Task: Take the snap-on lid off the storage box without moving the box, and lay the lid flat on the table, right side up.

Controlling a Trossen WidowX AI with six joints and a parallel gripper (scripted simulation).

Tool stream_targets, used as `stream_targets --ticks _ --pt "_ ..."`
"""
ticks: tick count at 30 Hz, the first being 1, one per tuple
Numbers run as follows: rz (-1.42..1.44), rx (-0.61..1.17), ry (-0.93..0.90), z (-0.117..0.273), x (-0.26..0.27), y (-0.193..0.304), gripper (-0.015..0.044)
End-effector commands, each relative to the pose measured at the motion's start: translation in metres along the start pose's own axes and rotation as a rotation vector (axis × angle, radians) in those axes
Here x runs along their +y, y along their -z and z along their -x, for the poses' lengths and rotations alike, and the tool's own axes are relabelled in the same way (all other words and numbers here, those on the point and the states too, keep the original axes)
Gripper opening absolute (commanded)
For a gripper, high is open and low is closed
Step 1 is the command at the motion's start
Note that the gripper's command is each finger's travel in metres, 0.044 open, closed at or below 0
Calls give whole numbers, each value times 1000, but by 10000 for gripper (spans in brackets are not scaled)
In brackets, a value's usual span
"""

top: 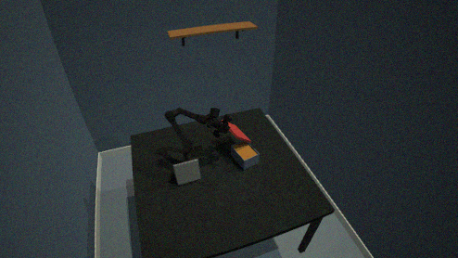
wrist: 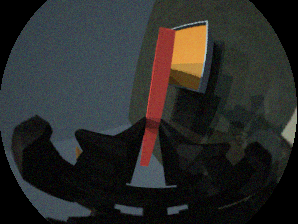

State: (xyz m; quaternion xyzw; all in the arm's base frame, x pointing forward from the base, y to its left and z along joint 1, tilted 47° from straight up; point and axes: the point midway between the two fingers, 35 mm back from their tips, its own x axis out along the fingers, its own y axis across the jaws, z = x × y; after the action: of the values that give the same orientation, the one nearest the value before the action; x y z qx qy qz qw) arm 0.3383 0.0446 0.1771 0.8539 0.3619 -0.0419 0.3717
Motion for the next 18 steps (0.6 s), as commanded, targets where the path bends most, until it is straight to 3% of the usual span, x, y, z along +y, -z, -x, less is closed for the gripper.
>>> stream_targets --ticks 1,18 --pt "4 -5 -16 3 4 9 0" --pt "3 -4 -16 6 1 43 0"
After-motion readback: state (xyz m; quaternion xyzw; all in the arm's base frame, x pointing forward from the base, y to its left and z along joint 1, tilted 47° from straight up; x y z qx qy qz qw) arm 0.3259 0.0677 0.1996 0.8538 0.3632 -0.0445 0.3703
